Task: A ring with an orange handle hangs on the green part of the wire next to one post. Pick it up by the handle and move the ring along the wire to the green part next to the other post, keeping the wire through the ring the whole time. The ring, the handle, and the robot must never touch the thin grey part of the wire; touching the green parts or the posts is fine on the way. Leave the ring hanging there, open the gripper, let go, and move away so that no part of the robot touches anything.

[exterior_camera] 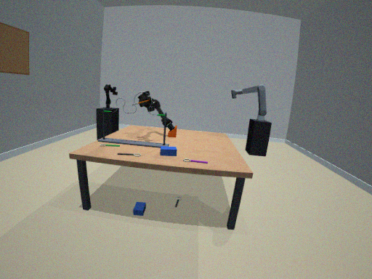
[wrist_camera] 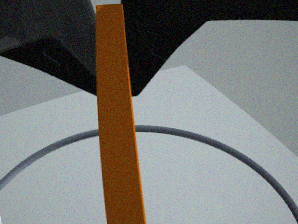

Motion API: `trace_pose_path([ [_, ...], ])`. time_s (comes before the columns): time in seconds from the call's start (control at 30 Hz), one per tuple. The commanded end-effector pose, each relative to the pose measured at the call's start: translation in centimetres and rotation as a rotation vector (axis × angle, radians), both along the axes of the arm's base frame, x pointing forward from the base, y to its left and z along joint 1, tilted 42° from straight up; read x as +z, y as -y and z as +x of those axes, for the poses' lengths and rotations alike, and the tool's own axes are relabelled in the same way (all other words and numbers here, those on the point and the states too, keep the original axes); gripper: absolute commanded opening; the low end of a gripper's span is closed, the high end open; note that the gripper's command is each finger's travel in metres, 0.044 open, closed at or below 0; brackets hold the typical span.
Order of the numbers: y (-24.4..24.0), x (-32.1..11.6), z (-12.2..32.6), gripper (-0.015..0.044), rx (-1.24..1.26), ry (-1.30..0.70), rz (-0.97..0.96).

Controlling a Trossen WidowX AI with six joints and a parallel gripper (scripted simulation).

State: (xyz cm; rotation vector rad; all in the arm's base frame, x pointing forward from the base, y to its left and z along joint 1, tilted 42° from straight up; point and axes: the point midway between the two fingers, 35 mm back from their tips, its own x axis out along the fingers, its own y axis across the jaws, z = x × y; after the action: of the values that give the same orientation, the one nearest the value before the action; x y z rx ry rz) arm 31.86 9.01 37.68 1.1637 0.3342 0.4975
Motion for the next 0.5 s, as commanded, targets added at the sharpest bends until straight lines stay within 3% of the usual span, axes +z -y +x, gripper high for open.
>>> trace_pose_path([
  [0.0, 0.10, 0.03, 0.04, -0.0150, -0.005, 0.007, -0.053],
  [0.47, 0.44, -0.53, 0.10, -0.0150, -0.016, 0.015, -0.229],
])
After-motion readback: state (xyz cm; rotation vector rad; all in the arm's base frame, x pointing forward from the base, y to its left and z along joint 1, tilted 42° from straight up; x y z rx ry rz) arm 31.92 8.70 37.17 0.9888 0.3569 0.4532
